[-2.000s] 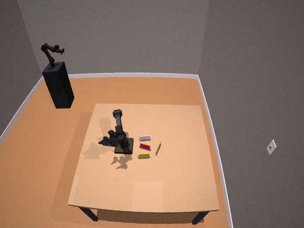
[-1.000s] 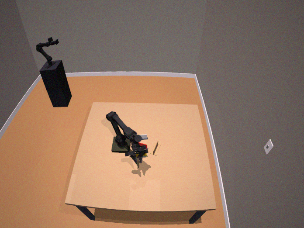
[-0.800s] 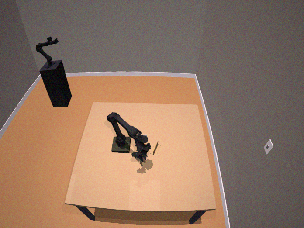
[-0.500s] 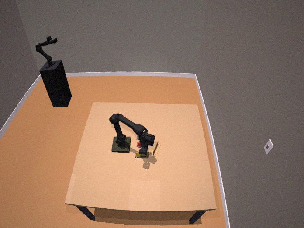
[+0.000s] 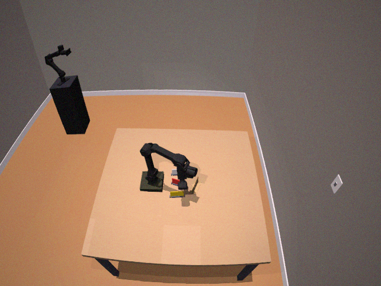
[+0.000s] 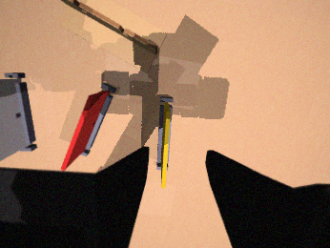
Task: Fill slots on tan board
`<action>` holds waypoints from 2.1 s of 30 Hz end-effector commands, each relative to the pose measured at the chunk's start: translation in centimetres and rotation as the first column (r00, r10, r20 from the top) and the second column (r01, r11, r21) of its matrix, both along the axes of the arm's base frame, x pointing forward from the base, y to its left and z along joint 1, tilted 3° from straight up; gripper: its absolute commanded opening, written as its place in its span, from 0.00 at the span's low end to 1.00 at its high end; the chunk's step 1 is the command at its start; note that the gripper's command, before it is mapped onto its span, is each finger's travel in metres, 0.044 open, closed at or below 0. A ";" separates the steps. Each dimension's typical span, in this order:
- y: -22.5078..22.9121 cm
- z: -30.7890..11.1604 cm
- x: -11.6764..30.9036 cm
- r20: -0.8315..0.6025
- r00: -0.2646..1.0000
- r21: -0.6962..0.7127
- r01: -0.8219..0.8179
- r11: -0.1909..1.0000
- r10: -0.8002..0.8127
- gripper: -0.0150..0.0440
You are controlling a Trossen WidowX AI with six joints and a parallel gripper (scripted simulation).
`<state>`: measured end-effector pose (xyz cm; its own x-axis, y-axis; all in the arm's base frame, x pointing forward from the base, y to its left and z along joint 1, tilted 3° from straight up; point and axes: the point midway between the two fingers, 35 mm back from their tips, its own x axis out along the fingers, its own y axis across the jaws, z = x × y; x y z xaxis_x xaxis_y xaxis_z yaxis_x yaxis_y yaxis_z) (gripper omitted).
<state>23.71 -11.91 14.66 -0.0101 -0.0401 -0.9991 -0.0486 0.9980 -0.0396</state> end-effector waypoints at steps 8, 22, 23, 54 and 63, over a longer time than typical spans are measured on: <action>-0.2 -5.5 -1.5 -0.025 1.000 0.017 -0.002 1.000 0.003 0.57; -0.2 -7.8 -1.6 -0.025 1.000 0.017 -0.002 1.000 0.003 0.57; -0.2 -7.9 -1.6 -0.025 1.000 0.017 -0.002 1.000 0.003 0.57; -0.2 -12.1 -1.8 -0.026 1.000 0.017 -0.002 1.000 0.003 0.57; -0.2 -13.1 -1.8 -0.026 1.000 0.017 -0.002 1.000 0.003 0.52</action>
<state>22.13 -12.29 2.02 -0.0268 -0.0307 -0.9992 -0.0477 0.9984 -0.0294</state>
